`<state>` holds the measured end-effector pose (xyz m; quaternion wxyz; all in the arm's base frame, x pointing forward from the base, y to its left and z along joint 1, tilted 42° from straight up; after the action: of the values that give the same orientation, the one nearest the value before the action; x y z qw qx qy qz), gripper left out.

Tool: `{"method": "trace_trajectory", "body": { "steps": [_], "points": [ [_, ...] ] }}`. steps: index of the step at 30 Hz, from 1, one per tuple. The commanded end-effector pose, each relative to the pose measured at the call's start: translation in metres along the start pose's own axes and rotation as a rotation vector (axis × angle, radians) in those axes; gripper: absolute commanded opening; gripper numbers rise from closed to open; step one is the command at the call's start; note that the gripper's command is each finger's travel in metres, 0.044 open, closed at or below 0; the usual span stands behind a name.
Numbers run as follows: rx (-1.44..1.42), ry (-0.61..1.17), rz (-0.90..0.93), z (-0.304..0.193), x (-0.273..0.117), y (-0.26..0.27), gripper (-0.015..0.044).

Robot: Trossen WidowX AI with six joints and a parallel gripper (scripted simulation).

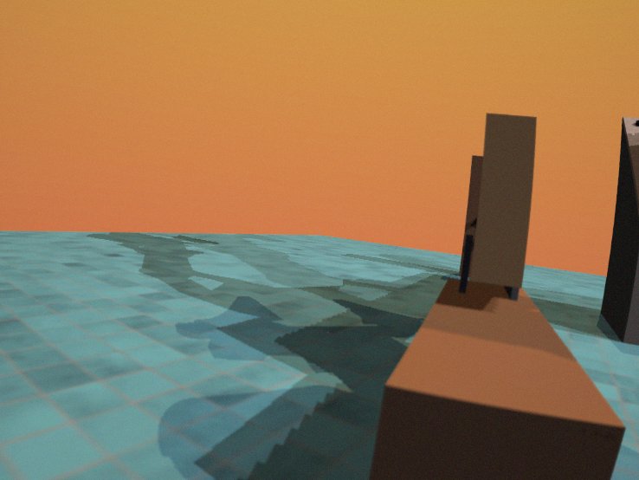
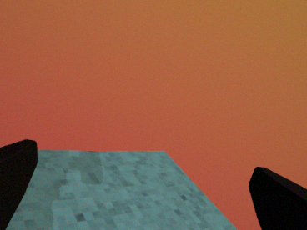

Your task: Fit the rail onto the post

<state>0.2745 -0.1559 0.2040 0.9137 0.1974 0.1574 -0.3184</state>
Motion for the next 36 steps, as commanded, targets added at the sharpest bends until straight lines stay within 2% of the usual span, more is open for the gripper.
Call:
{"method": "trace_trajectory", "body": {
  "steps": [1,9,17,23,29,31,36],
  "points": [
    [-0.568,0.331,0.140,-0.061,0.037,0.000,0.0440],
    [-1.020,0.561,0.433,-0.120,0.054,-0.004,0.0440],
    [-1.368,0.661,0.873,-0.177,0.056,-0.009,0.0440],
    [-1.538,0.598,1.275,-0.216,0.051,-0.012,0.0440],
    [-1.609,0.383,1.671,-0.252,0.042,-0.013,0.0440],
    [-1.613,0.322,1.739,-0.258,0.041,-0.014,0.0440],
    [-1.613,0.314,1.748,-0.259,0.041,-0.014,0.0440]
  ]
}}
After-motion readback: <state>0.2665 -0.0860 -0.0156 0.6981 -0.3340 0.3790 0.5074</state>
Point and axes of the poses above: the point midway between the two fingers, 35 mm back from their tips, its own x axis out along the fingers, its own y axis across the jaws, z = x × y, the point moved 3 cm from there along -x, back along the fingers, and after that the axes turned 4 degrees about -x, right-handed, at the moved point
